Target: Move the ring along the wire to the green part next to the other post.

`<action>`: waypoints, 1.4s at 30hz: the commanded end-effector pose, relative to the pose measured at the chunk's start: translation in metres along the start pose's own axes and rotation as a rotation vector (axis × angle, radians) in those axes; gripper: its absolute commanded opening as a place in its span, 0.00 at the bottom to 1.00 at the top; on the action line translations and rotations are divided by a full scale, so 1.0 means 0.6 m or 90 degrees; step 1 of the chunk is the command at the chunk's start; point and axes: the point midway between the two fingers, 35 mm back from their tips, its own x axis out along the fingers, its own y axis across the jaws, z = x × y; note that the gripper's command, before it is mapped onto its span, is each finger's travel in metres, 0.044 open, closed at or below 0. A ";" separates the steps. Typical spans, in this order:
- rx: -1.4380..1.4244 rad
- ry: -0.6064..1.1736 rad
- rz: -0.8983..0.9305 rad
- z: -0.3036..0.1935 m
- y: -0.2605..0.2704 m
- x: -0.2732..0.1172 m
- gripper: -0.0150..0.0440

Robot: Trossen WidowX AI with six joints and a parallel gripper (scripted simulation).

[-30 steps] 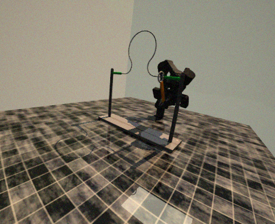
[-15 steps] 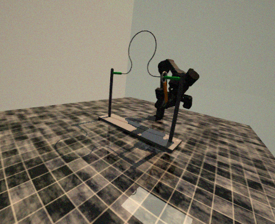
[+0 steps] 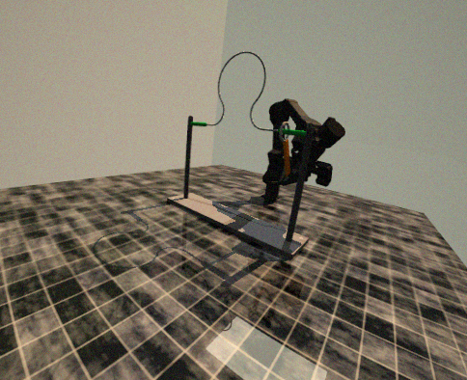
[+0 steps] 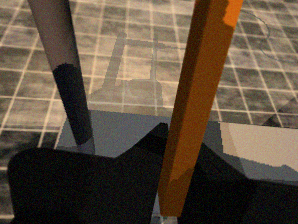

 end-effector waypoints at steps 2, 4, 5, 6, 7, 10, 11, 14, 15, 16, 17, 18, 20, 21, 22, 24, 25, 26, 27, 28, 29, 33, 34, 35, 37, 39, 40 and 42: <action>0.001 -0.002 -0.002 -0.001 0.004 0.000 0.00; 0.001 -0.002 -0.002 -0.004 0.004 0.001 0.00; 0.001 -0.002 -0.002 -0.005 0.004 0.002 0.00; 0.001 -0.002 -0.002 -0.007 0.005 0.003 0.00; 0.001 -0.002 -0.002 -0.009 0.005 0.005 0.00; 0.001 -0.002 -0.002 -0.016 0.006 0.009 0.00; 0.001 -0.002 -0.002 -0.017 0.006 0.010 0.00; 0.001 -0.002 -0.002 -0.017 0.006 0.010 0.00; 0.001 -0.002 -0.002 -0.017 0.006 0.010 0.00; 0.001 -0.002 -0.002 -0.017 0.006 0.010 0.00; 0.001 -0.002 -0.002 -0.017 0.006 0.010 0.00; 0.001 -0.002 -0.002 -0.017 0.006 0.010 0.00; 0.001 -0.002 -0.002 -0.017 0.006 0.010 0.00; 0.001 -0.002 -0.002 -0.017 0.006 0.010 0.00; 0.001 -0.002 -0.002 -0.017 0.006 0.010 0.00; 0.001 -0.002 -0.002 -0.017 0.006 0.010 0.00; 0.001 -0.002 -0.002 -0.017 0.006 0.010 0.00; 0.001 -0.002 -0.002 -0.017 0.006 0.010 0.00; 0.001 -0.002 -0.002 -0.017 0.006 0.010 0.00; 0.001 -0.002 -0.002 -0.017 0.006 0.010 0.00; -0.002 -0.001 0.000 -0.017 0.006 0.009 0.04; -0.002 -0.001 0.000 -0.017 0.006 0.009 0.22; -0.002 -0.001 0.000 -0.017 0.006 0.009 0.27; -0.002 -0.001 0.000 -0.017 0.006 0.009 0.31; -0.002 -0.001 0.000 -0.017 0.006 0.009 0.40; -0.002 0.000 -0.001 -0.017 0.006 0.008 0.49; -0.002 0.000 -0.001 -0.017 0.007 0.006 0.53; -0.001 0.001 -0.001 -0.018 0.008 -0.001 0.53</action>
